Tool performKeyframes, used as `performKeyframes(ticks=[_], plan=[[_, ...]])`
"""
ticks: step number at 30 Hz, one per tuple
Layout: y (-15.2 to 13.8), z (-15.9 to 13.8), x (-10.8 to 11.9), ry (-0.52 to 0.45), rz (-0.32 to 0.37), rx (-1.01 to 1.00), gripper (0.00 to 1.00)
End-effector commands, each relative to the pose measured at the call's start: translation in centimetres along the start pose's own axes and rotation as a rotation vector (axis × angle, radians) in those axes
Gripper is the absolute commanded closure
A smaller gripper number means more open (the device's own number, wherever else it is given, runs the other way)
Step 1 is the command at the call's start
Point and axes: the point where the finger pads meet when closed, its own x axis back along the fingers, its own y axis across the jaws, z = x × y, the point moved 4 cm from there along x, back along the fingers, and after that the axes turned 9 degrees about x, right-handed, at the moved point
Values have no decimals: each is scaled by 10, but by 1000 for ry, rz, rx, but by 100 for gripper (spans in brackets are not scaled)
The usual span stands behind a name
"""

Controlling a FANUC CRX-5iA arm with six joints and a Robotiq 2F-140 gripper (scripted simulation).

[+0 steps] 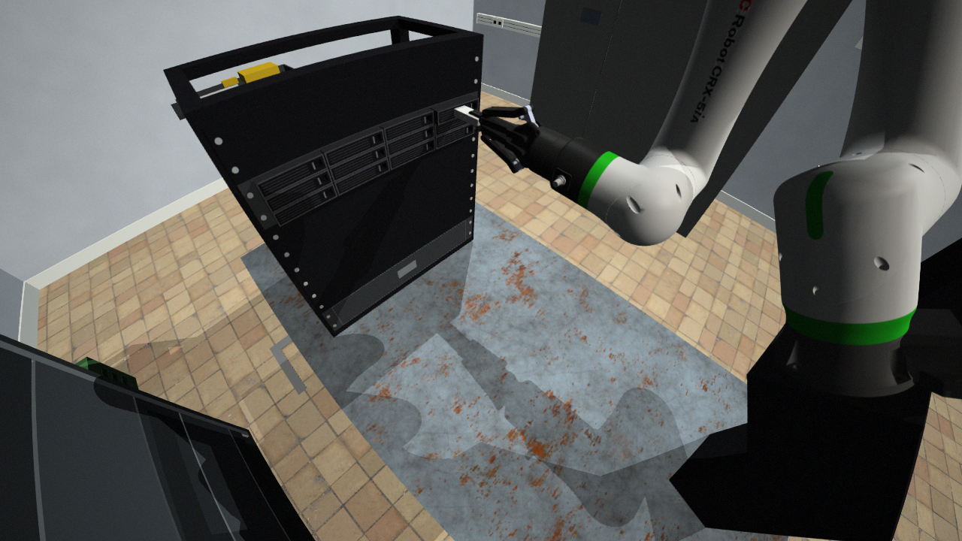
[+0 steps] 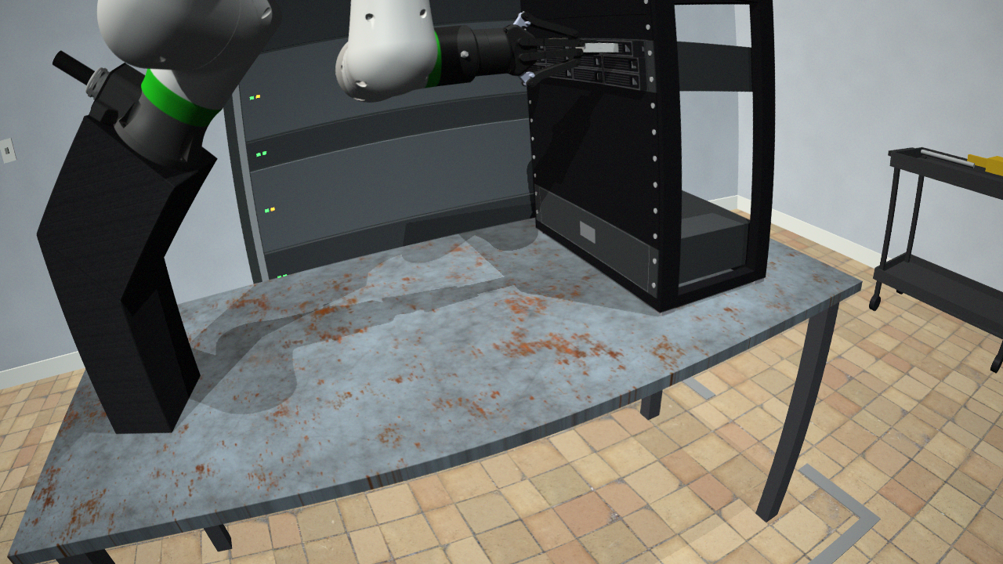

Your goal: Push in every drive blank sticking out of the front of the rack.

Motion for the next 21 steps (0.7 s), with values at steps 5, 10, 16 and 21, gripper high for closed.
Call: performKeyframes(ticks=[5, 10, 16, 21], plan=[[0, 0, -2, 0, 1, 0, 90], [0, 0, -3, 0, 1, 0, 90], [0, 0, -3, 0, 1, 0, 90], [0, 0, -5, 0, 1, 0, 90]])
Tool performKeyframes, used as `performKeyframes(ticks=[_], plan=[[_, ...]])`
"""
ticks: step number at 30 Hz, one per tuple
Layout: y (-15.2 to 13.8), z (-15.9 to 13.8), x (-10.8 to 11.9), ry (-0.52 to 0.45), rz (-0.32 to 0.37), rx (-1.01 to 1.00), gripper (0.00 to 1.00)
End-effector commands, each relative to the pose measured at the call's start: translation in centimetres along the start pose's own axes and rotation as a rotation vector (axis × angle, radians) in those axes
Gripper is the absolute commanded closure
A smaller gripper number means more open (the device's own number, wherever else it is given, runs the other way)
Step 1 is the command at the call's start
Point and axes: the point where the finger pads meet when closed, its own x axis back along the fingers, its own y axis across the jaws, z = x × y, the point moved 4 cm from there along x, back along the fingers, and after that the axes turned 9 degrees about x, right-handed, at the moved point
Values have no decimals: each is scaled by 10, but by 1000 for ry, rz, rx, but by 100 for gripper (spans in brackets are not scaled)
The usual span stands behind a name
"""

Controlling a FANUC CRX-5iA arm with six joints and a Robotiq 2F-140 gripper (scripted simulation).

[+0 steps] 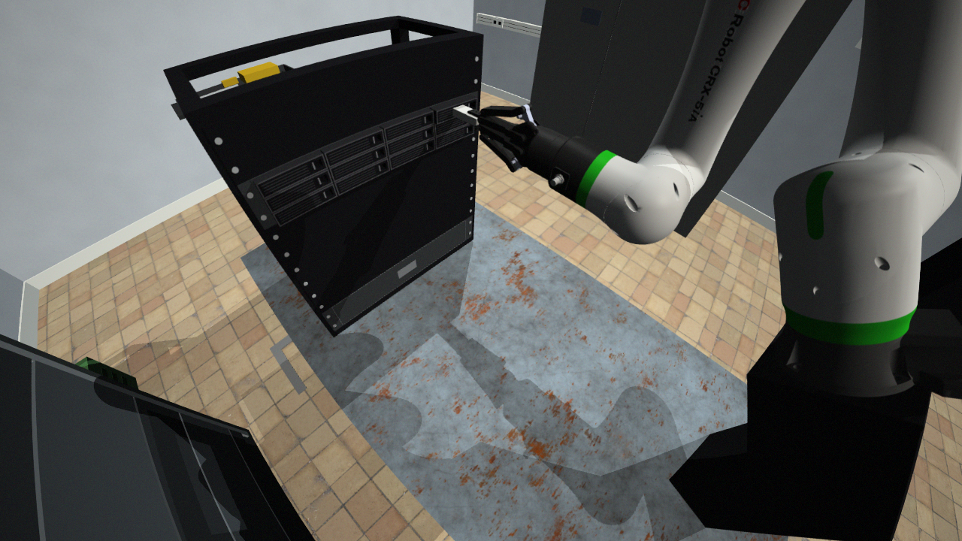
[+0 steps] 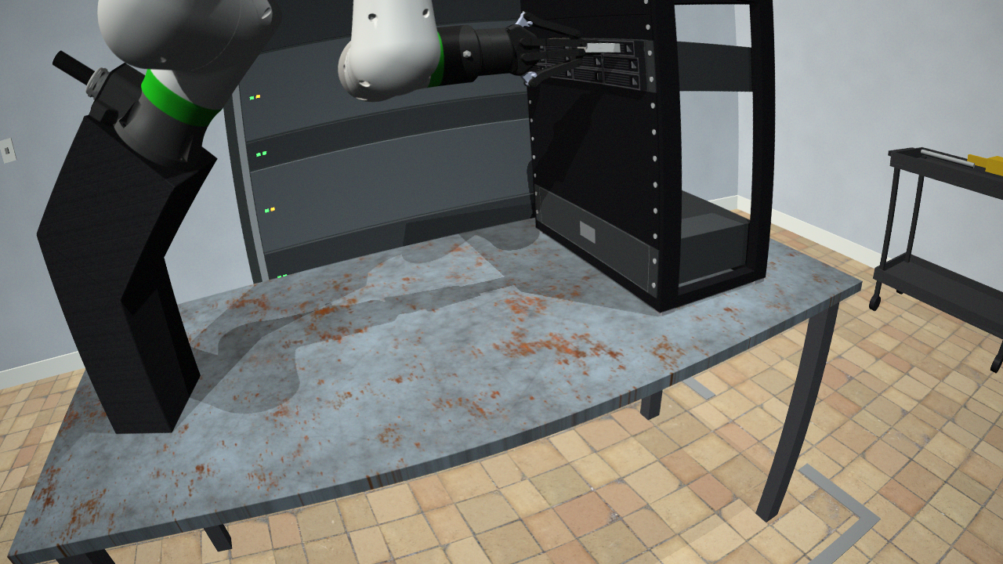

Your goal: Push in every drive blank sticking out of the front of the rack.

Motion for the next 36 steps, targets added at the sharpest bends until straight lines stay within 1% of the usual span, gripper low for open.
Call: performKeyframes(ticks=[1, 36], plan=[[0, 0, -2, 0, 1, 0, 90], [0, 0, -6, 0, 1, 0, 90]])
